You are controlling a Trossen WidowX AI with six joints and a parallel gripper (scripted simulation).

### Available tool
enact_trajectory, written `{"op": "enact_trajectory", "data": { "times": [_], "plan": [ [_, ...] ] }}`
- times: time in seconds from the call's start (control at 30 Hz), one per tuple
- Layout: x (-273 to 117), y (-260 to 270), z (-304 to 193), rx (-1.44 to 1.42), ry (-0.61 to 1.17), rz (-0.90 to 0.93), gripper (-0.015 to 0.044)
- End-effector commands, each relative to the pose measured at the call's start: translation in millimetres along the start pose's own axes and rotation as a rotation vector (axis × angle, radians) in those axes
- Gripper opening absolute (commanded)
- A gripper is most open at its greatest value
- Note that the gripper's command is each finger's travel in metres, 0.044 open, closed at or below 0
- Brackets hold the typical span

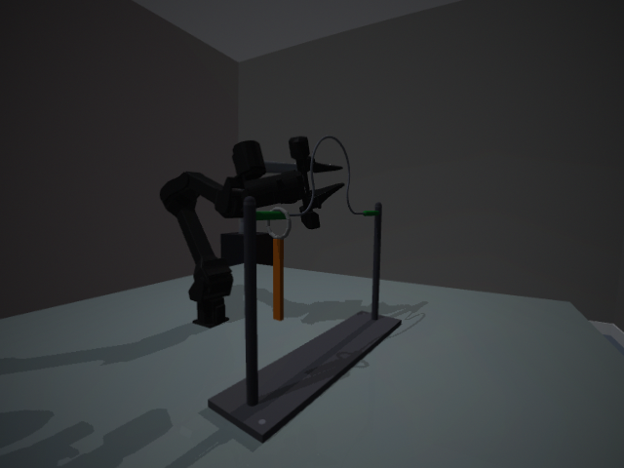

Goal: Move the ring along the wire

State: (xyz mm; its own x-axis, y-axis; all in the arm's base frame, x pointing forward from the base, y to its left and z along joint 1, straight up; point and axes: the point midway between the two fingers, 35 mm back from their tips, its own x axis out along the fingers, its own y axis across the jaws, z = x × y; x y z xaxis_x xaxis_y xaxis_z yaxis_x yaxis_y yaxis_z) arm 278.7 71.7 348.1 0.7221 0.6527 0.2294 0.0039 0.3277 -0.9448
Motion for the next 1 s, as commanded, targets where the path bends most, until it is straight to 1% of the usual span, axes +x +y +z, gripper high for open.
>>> {"op": "enact_trajectory", "data": {
  "times": [0.0, 0.27, 0.5, 0.7, 0.97],
  "plan": [
    [-20.1, 18.9, -32.1, 0.111, 0.103, 0.029, 0.0160],
    [-72.5, 50.9, -86.1, 0.340, 0.317, 0.026, 0.0160],
    [-125.3, 78.5, -117.8, 0.556, 0.492, -0.032, 0.0160],
    [-171.0, 102.4, -133.3, 0.750, 0.627, -0.124, 0.0160],
    [-227.3, 136.5, -140.2, 1.027, 0.779, -0.320, 0.0160]
  ]
}}
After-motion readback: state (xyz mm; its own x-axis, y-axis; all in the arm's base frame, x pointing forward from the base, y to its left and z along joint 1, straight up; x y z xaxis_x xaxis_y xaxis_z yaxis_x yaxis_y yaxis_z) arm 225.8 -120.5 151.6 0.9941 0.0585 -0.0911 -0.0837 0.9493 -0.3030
